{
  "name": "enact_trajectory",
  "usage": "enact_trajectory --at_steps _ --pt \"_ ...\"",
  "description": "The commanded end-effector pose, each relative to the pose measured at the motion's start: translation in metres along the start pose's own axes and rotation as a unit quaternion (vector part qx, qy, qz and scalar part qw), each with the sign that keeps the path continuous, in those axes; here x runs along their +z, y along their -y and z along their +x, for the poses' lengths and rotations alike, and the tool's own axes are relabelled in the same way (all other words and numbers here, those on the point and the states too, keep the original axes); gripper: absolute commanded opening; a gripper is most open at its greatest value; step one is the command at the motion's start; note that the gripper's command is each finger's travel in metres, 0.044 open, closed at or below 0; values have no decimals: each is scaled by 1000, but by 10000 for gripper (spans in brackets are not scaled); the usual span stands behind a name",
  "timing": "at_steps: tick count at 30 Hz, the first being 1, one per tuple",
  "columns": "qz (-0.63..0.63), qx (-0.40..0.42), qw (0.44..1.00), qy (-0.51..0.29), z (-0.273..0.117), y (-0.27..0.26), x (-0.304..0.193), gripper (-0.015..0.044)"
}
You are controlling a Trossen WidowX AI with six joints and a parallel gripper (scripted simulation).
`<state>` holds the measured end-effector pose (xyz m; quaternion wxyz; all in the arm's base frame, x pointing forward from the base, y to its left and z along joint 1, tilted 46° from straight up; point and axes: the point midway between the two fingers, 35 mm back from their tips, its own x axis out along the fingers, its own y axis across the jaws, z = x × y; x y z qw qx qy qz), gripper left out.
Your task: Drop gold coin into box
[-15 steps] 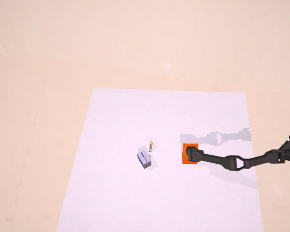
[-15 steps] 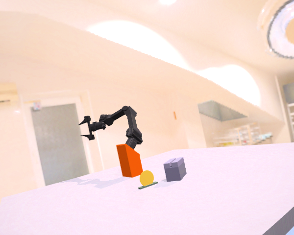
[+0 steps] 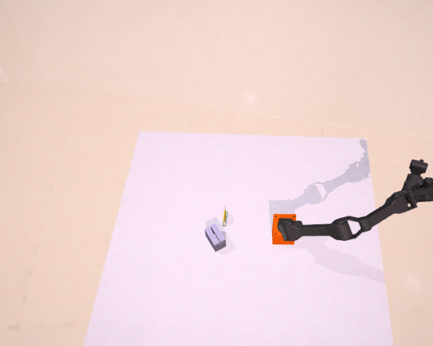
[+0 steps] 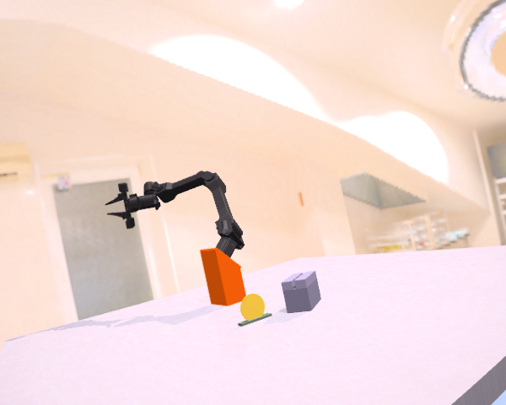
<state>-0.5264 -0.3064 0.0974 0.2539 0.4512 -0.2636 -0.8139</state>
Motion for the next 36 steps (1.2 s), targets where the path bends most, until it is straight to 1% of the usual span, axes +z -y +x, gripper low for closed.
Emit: enact_trajectory --at_steps 1,5,9,13,17,26,31,36 --pt "-10 5 998 -67 22 -30 -60 161" --pt "-28 10 991 -134 36 -62 -125 161" --pt "-45 -8 980 -194 43 -79 -192 161" --pt "-59 -17 970 -235 43 -91 -238 161" --pt "-91 -18 951 -296 35 -106 -302 161" --pt "-163 -35 889 -427 -9 -124 -444 161" --pt "-205 -57 841 -497 -50 -122 -528 161" --pt "-253 -91 788 -555 -100 -107 -600 161"
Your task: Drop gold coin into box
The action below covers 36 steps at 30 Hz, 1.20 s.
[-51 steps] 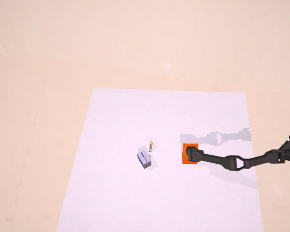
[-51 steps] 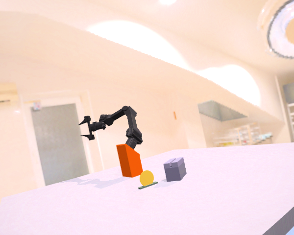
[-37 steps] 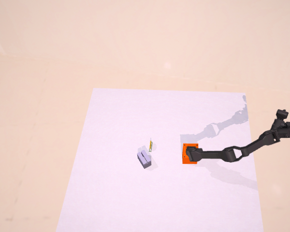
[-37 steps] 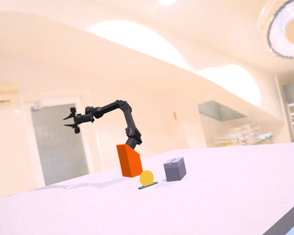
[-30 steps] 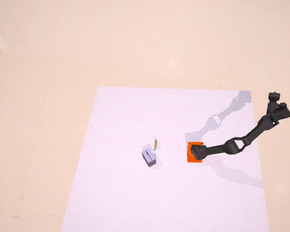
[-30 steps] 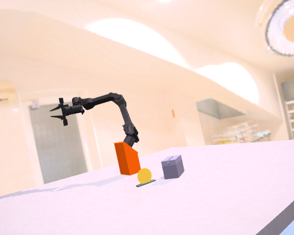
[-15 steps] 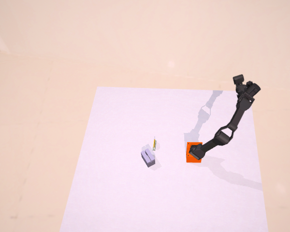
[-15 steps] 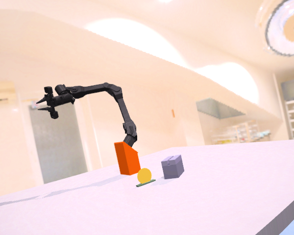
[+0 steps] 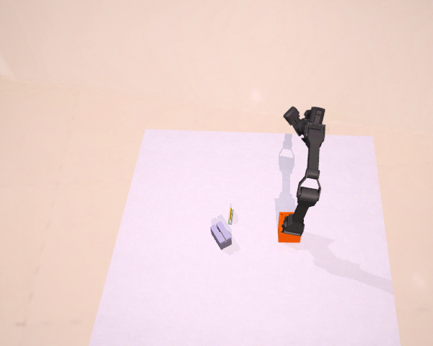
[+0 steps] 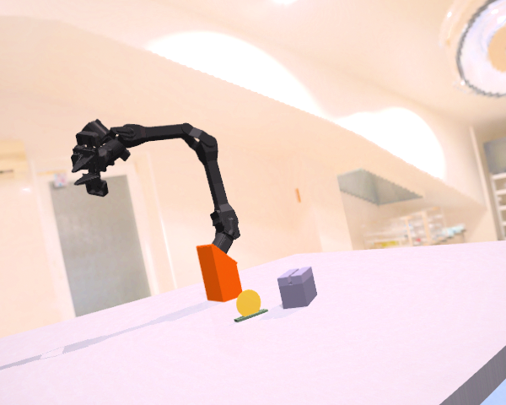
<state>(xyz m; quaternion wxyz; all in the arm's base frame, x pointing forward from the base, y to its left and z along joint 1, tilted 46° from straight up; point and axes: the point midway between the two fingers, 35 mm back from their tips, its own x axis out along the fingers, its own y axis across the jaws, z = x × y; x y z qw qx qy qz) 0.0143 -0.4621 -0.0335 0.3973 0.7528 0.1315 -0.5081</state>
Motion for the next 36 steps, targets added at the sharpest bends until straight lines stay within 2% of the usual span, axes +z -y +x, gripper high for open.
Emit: enact_trajectory --at_steps 1,6,13,19,24,26,31,36 --pt "-21 -44 997 -63 33 -10 -61 161" --pt "-61 -116 983 -130 67 -11 -142 161" --pt "-123 -200 944 -230 90 0 -266 161" --pt "-174 -290 893 -298 89 34 -366 161" --pt "-213 -371 839 -336 70 77 -440 161" --pt "-223 -392 824 -343 63 90 -456 161" --pt "-224 -395 822 -343 64 89 -461 161" --pt "-224 -395 822 -344 79 117 -475 161"
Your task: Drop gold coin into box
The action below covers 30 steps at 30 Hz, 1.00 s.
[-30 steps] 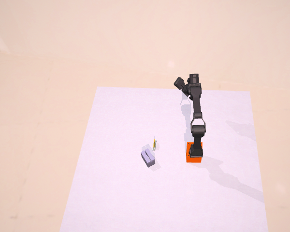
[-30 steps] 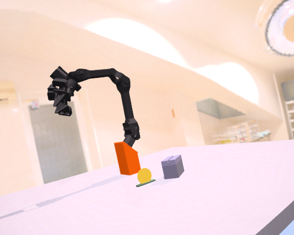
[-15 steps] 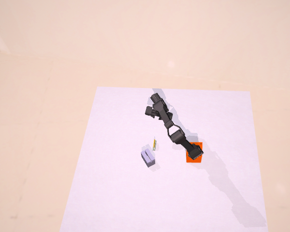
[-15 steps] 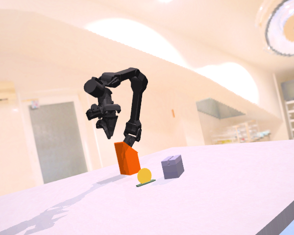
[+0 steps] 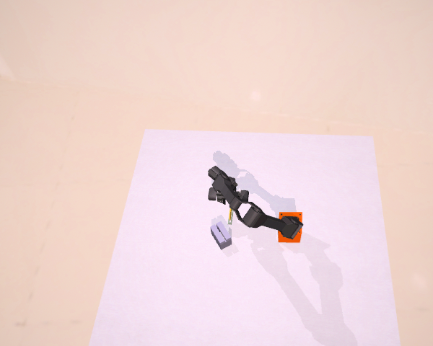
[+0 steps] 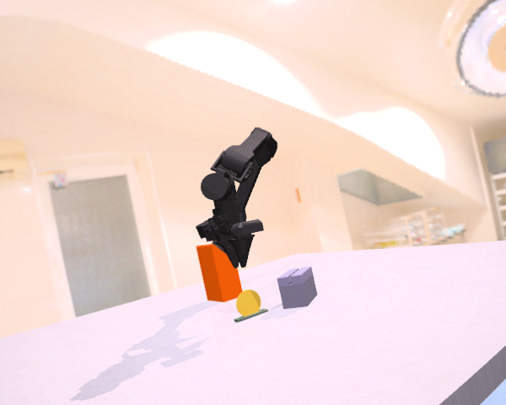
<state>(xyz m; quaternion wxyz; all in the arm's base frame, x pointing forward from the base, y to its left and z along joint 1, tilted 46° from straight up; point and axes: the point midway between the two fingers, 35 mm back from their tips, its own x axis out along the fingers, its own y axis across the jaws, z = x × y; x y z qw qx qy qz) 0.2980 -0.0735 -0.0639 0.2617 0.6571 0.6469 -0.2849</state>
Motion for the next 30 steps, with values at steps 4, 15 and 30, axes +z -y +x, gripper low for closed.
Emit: enact_trajectory --at_steps 4,15,30 --pt "5 -12 1000 -8 25 5 -4 161" --pt "5 -12 1000 -8 46 3 -5 161" --pt "5 -12 1000 -8 70 2 -5 161"
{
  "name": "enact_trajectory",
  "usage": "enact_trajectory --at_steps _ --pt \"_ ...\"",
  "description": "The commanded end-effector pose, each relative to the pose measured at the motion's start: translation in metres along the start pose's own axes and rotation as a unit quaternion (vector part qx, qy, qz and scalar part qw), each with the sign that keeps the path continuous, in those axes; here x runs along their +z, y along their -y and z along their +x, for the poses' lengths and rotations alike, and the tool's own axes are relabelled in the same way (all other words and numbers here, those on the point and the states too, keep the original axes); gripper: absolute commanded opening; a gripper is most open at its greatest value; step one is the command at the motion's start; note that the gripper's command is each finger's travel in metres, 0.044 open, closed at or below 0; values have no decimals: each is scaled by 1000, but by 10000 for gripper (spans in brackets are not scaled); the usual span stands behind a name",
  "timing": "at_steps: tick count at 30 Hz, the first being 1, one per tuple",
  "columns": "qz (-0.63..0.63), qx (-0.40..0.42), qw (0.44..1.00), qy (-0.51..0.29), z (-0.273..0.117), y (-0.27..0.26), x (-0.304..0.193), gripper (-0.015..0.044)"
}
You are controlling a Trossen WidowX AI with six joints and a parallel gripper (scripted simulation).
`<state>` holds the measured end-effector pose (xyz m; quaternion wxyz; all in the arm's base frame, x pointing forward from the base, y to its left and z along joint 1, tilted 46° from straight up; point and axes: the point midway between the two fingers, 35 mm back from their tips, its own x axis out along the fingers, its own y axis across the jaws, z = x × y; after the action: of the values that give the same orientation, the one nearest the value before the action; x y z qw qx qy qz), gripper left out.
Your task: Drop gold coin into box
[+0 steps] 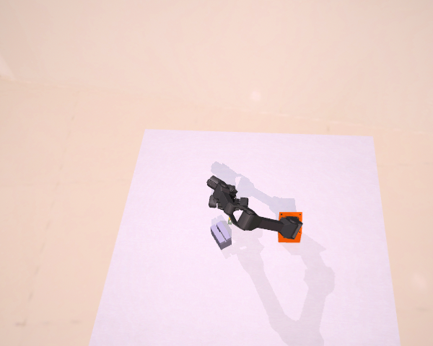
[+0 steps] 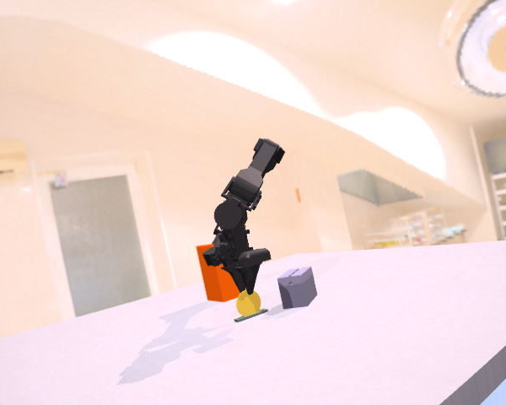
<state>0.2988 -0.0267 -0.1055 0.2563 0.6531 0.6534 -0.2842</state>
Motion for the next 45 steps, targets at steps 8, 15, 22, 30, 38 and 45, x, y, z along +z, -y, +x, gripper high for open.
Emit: enact_trajectory --at_steps 8,15,22,30,38,45 --pt "5 -4 1000 -4 21 3 -1 161" --pt "5 -4 1000 -5 31 3 -2 161" --pt "5 -4 1000 -6 43 4 -3 161" --pt "5 -4 1000 -6 46 4 -3 56" --pt "5 -4 1000 -6 46 4 -3 0" --pt "6 -5 1000 -5 45 4 -3 0"
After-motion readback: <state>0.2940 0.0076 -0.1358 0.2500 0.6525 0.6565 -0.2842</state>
